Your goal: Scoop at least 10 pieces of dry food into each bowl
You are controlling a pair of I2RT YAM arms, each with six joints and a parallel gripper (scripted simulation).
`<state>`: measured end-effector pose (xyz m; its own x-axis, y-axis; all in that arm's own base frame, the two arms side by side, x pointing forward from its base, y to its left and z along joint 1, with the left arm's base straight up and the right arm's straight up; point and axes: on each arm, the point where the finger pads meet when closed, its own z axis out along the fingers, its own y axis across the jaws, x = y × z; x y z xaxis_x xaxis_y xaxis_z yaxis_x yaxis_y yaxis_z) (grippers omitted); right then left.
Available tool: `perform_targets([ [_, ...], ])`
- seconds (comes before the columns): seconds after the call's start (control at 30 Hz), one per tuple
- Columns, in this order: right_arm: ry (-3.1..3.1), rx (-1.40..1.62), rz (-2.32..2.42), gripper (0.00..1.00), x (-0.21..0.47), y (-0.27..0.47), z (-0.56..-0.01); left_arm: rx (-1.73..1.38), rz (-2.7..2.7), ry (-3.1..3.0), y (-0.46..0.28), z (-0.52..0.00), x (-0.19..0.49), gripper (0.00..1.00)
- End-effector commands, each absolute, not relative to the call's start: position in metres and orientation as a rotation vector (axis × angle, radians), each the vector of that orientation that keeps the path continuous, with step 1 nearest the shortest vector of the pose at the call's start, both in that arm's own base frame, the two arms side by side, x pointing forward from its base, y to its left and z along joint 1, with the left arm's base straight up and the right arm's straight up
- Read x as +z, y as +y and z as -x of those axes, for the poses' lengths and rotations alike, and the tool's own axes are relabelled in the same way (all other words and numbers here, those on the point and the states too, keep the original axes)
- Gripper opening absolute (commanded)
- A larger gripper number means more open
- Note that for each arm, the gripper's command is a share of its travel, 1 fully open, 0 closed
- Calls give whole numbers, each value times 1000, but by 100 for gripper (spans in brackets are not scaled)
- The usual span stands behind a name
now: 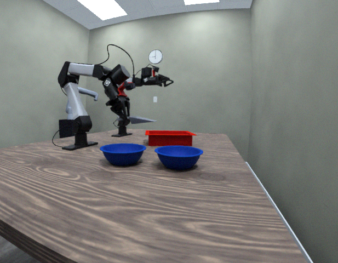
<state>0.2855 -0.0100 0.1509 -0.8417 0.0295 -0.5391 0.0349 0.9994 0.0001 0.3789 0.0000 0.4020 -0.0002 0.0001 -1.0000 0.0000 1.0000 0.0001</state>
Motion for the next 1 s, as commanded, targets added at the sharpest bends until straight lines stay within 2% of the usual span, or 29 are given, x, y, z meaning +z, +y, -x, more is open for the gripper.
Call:
perform_targets([
  [0.0,2551,-16,-40,1,156,-10,-288,-3,3,1546,0,-376,411,100],
  [0.97,2530,-17,-40,0,163,-10,-291,-3,3,1512,0,-373,424,100],
])
